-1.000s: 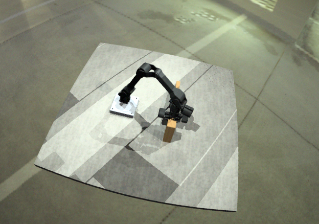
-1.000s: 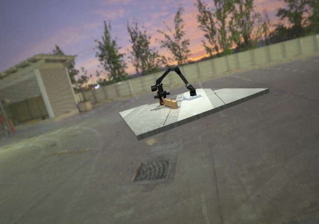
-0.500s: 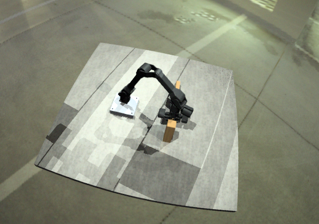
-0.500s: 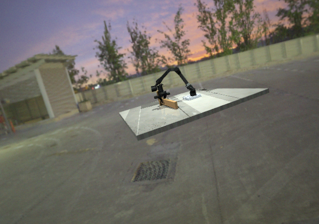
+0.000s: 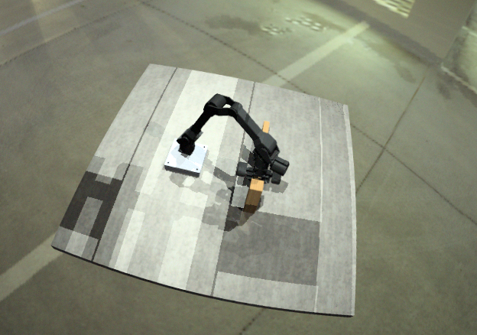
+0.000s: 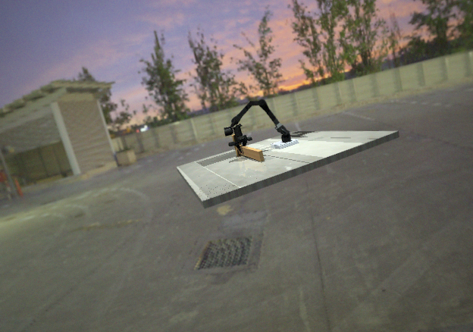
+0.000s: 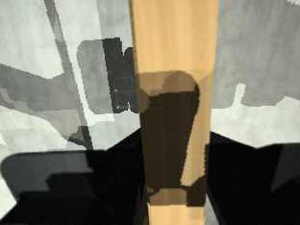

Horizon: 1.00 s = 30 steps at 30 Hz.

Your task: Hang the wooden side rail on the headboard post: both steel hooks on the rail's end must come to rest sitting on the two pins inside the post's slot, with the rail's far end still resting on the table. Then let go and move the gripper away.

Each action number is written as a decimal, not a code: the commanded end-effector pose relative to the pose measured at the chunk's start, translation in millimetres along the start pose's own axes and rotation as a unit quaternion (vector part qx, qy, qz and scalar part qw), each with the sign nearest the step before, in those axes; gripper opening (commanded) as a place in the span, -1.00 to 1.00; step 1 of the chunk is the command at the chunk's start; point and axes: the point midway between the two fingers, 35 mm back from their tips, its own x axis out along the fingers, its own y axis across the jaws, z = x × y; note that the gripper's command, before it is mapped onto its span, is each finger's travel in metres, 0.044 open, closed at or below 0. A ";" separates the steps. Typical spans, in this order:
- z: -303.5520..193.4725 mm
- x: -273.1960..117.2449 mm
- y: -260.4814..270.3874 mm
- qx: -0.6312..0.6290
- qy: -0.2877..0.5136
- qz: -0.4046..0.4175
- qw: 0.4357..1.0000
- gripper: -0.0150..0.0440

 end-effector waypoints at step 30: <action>28.1 -39.6 0.1 0.002 0.002 -0.002 1.000 1.00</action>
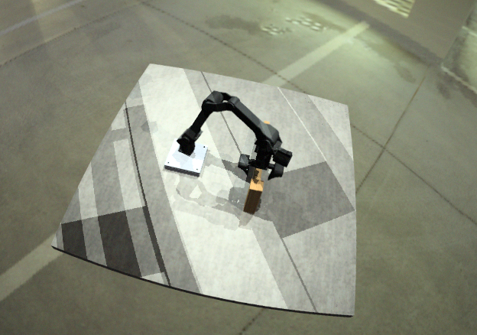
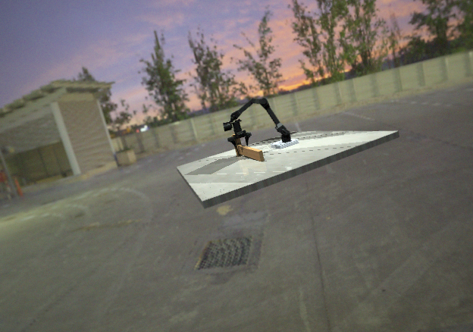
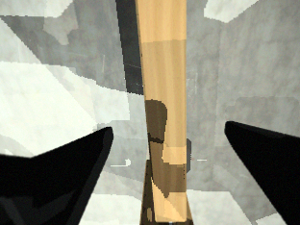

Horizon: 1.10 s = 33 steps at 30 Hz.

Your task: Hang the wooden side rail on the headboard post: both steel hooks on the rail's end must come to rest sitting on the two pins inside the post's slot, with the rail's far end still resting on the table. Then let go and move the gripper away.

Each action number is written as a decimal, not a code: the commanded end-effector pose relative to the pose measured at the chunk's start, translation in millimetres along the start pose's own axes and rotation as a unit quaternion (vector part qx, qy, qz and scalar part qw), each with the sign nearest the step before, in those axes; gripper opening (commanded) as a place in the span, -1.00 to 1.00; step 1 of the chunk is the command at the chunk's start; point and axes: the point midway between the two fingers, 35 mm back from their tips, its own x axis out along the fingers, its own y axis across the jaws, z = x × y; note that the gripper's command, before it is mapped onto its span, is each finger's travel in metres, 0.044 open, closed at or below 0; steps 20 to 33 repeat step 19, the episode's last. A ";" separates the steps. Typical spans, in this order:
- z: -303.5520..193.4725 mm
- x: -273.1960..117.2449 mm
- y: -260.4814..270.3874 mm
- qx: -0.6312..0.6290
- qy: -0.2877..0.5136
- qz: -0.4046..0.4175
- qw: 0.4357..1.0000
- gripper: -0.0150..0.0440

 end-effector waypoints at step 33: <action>18.0 -0.8 -1.0 -0.009 -0.001 0.001 1.000 1.00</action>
